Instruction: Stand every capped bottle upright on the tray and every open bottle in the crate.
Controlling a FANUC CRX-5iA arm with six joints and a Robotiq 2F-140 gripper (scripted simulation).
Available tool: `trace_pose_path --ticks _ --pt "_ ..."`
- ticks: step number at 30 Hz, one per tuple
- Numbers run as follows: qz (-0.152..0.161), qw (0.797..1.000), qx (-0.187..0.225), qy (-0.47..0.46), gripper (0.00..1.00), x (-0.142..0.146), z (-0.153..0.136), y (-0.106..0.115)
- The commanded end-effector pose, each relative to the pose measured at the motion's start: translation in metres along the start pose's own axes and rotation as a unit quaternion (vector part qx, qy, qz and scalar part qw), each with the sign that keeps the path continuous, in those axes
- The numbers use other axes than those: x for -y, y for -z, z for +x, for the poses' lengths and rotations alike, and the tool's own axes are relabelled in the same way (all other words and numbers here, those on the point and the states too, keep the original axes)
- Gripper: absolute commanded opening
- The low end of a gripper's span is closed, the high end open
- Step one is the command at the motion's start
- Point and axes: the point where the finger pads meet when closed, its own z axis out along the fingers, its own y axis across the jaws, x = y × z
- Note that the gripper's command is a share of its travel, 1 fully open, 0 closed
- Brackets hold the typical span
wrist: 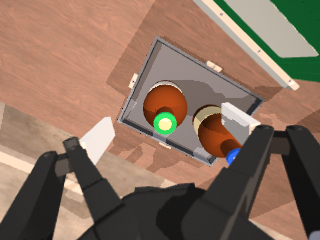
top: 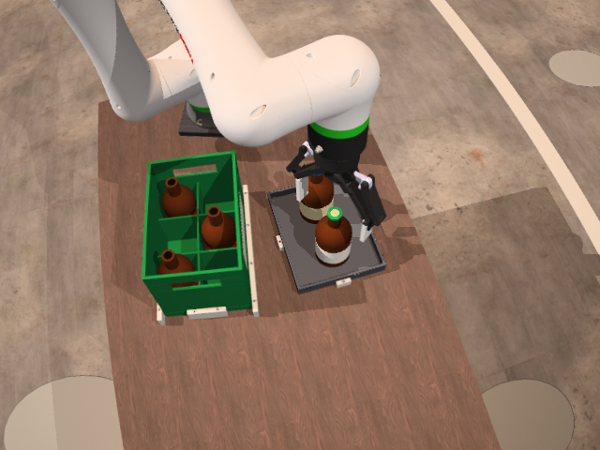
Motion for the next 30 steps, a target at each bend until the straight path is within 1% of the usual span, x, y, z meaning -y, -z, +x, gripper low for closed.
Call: trace_pose_path --ticks 1,28,30 --pt "0.000 1.000 0.000 0.000 1.00 0.0002 0.0000 0.0002" --pt "0.000 1.000 0.000 0.000 1.00 0.0002 0.0000 0.0002" --pt "0.000 1.000 0.000 0.000 1.00 0.0002 0.0000 0.0069"
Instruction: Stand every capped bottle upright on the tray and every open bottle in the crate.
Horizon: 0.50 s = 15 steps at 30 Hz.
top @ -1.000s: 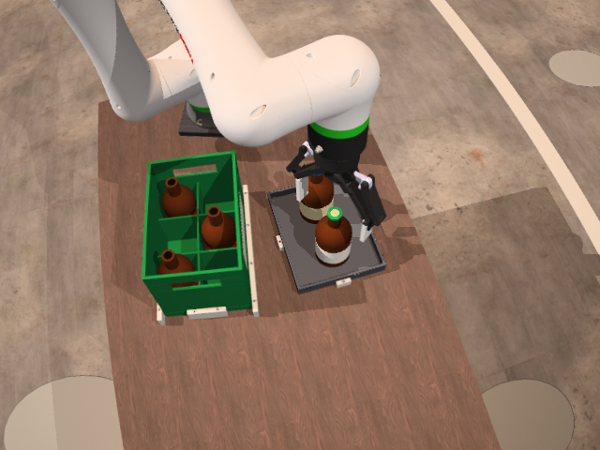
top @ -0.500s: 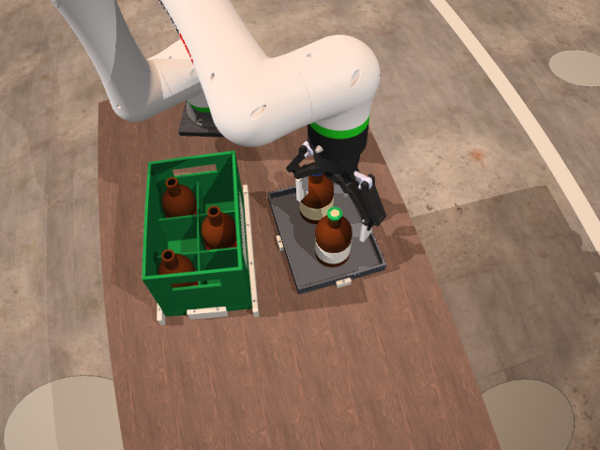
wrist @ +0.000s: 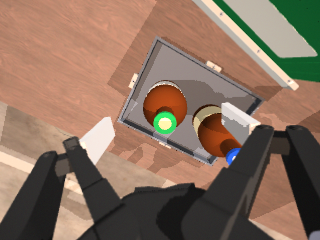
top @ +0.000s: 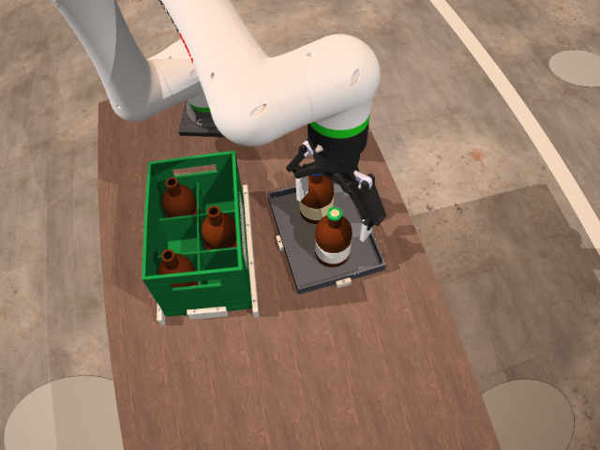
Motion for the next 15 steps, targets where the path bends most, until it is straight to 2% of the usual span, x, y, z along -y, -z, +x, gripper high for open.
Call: trace_pose_path --ticks 1,13,15 --pt "0.000 1.000 0.000 0.000 1.00 0.000 0.000 0.009" --pt "0.000 1.000 0.000 0.000 1.00 0.000 0.000 0.049" --pt "0.000 1.000 0.000 0.000 1.00 0.000 0.000 0.049"
